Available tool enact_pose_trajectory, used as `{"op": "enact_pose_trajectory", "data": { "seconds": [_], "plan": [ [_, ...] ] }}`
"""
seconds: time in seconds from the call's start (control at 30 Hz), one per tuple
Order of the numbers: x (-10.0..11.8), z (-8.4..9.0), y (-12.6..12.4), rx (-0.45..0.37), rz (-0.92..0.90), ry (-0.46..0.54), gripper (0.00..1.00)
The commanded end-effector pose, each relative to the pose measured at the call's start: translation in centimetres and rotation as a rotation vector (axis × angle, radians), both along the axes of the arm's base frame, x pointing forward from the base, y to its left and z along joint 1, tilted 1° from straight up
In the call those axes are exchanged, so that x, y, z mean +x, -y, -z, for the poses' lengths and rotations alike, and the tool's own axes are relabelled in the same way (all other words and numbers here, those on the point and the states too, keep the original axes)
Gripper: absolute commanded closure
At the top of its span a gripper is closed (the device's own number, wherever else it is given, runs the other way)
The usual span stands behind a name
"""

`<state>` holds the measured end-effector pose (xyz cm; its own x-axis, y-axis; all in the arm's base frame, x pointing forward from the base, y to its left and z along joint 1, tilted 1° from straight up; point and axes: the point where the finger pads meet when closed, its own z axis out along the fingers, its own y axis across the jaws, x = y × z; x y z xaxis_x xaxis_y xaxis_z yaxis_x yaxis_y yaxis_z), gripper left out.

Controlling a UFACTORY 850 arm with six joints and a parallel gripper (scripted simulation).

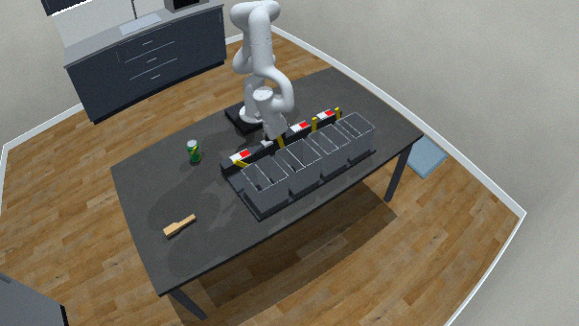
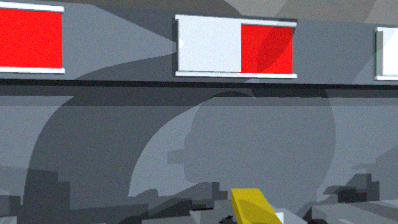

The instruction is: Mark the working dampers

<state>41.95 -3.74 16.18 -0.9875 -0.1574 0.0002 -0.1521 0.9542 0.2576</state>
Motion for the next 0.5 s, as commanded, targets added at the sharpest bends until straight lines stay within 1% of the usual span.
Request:
{"op": "enact_pose_trajectory", "data": {
  "seconds": [0.0, 0.47],
  "plan": [
    [0.08, 0.34, -0.09, 0.000, 0.000, 0.002, 0.61],
    [0.07, 0.62, -0.16, 0.000, 0.000, 0.002, 0.61]
  ]
}}
